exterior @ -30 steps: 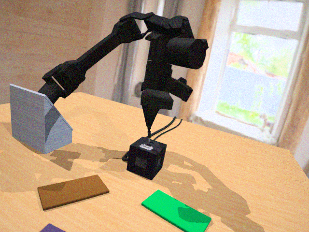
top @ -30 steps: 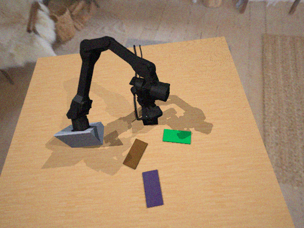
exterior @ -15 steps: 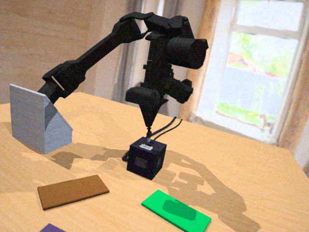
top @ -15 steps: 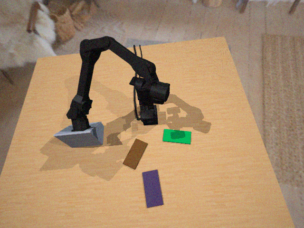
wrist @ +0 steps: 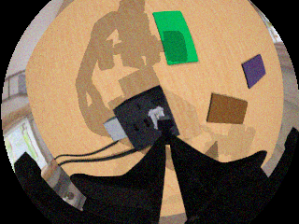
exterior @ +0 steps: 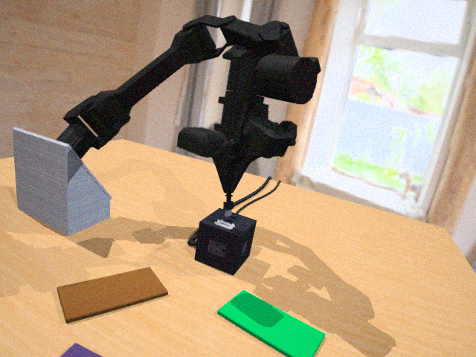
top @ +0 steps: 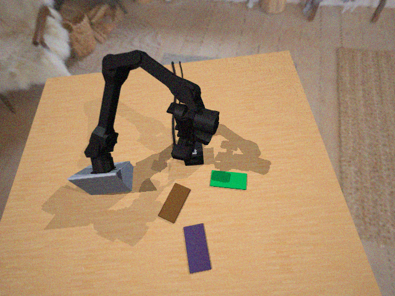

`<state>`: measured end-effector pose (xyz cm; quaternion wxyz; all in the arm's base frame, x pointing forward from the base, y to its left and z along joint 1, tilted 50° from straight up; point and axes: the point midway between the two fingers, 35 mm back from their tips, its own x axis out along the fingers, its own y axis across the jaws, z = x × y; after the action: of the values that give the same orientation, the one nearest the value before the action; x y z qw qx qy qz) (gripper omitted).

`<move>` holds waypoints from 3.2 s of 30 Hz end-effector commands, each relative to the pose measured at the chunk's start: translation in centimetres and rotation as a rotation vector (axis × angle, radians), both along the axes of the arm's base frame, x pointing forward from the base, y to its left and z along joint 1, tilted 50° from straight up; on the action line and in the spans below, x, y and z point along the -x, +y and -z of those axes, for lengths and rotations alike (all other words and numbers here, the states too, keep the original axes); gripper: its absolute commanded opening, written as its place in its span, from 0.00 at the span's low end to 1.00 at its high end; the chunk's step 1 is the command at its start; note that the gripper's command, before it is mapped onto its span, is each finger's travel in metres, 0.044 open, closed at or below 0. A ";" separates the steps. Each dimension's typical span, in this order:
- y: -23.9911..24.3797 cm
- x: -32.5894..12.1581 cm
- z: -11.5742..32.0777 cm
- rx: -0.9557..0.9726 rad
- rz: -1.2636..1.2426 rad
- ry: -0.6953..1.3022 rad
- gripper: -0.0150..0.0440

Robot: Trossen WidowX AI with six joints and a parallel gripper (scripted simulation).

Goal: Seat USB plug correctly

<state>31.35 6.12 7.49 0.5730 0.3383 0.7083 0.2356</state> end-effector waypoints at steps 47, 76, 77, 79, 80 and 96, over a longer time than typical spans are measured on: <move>0.0 0.0 0.0 0.144 0.817 0.938 0.25; 0.2 0.0 0.1 0.130 0.805 0.940 0.25; 0.2 0.0 0.1 0.129 0.805 0.941 0.25; 0.3 0.0 0.1 0.128 0.804 0.942 0.25; 0.3 0.0 0.1 0.127 0.804 0.942 0.25; 0.5 0.0 0.1 0.116 0.798 0.951 0.25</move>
<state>31.38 6.49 7.44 0.2593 0.6123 0.7151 -0.2155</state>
